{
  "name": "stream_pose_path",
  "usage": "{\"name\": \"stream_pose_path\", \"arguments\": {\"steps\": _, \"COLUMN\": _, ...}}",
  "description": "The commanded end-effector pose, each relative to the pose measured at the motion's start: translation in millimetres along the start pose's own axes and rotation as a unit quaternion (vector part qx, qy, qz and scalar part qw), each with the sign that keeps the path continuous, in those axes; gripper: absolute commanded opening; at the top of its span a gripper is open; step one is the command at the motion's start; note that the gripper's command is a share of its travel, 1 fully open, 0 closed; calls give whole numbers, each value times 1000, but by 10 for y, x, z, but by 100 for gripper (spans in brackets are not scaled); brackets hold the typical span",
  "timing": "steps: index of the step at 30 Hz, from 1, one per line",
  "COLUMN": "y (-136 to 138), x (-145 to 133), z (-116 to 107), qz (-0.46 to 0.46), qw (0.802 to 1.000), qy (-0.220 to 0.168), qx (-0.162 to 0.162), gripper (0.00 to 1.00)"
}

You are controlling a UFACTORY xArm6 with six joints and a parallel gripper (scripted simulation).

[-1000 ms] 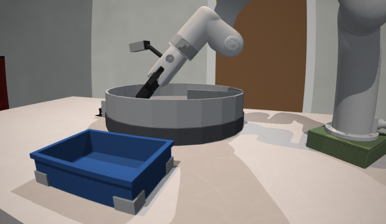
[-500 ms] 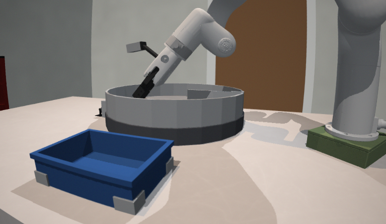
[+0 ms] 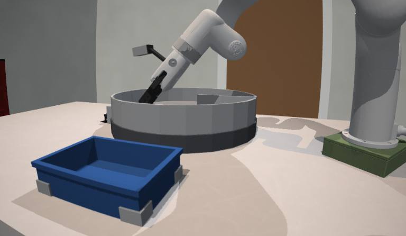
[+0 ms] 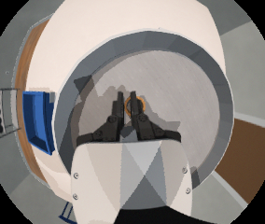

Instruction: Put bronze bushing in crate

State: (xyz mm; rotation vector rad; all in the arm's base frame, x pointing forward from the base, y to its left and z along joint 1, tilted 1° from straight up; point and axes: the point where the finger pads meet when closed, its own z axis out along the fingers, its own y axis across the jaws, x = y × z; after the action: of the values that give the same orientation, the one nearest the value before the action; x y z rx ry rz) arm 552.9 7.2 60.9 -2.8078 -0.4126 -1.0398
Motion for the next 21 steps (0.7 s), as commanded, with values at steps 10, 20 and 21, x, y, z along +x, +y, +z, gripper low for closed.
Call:
{"name": "stream_pose_path", "arguments": {"steps": 10, "y": 7, "x": 86, "z": -76, "qz": -1, "qw": 1000, "qy": 3, "qx": -1, "gripper": 10}}
{"name": "stream_pose_path", "arguments": {"steps": 20, "y": 6, "x": 271, "z": -302, "qz": -1, "qw": 1000, "qy": 3, "qx": -1, "gripper": 10}}
{"name": "stream_pose_path", "arguments": {"steps": 21, "y": 6, "x": 271, "z": -302, "qz": -1, "qw": 1000, "qy": 3, "qx": -1, "gripper": 10}}
